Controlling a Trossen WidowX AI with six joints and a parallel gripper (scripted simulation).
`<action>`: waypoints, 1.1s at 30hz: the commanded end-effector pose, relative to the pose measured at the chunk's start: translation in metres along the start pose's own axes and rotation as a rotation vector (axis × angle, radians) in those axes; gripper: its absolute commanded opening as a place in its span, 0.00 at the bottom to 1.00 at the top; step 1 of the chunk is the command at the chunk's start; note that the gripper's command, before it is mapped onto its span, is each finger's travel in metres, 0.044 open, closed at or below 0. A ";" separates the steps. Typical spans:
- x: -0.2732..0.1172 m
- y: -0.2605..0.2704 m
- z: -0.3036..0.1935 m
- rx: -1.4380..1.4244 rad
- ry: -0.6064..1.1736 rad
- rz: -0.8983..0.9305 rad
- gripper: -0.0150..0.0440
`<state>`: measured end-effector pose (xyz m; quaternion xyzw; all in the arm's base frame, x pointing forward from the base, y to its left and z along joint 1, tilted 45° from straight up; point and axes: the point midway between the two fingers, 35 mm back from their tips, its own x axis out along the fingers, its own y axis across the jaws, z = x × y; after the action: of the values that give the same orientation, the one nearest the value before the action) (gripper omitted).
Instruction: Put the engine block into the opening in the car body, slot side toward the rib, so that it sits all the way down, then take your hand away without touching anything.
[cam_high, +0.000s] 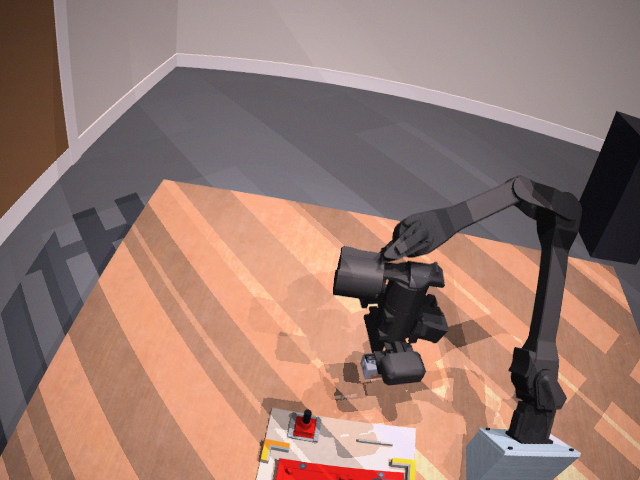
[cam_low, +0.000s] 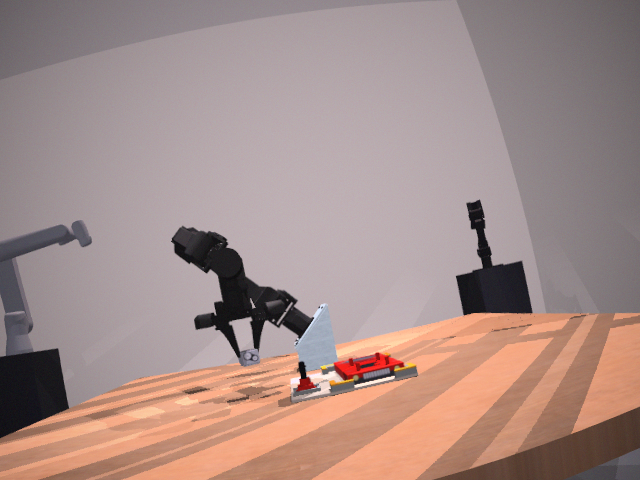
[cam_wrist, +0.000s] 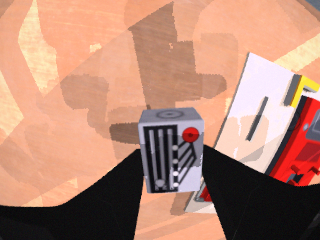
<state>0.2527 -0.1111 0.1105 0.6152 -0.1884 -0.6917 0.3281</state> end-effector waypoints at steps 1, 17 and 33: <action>-0.012 0.000 -0.001 0.010 0.005 -0.004 0.25; -0.061 0.000 0.007 0.025 0.006 -0.003 0.25; -0.054 -0.024 -0.025 -0.432 0.006 -0.008 0.25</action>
<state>0.2670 -0.0574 0.1348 0.5499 -0.0647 -0.7141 0.4283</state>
